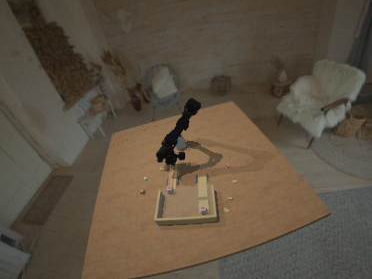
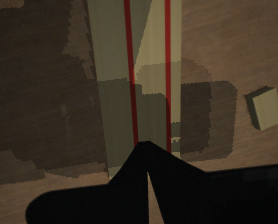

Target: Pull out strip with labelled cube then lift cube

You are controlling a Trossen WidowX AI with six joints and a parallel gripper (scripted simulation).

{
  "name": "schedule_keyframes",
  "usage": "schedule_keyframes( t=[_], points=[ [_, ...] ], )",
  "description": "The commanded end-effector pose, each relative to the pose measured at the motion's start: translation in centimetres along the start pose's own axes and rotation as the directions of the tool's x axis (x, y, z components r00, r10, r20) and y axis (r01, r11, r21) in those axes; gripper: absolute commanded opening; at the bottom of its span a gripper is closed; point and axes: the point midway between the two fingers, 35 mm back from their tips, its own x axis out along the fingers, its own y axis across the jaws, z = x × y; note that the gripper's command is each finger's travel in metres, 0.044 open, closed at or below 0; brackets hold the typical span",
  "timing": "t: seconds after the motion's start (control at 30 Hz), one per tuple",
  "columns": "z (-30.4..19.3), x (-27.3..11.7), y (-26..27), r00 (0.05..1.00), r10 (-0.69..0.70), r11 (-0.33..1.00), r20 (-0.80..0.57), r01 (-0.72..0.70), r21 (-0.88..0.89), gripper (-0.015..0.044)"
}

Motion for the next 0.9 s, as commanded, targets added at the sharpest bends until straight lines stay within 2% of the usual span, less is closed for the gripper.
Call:
schedule_keyframes(
  t=[0.0,0.87],
  points=[
    [-1.7,0.5,0.1,0.999,0.001,1.000,-0.036,-0.001,0.010,0.0000],
    [-3.5,0.5,0.0,0.999,0.001,1.000,-0.036,-0.001,0.011,0.0000]
  ],
)
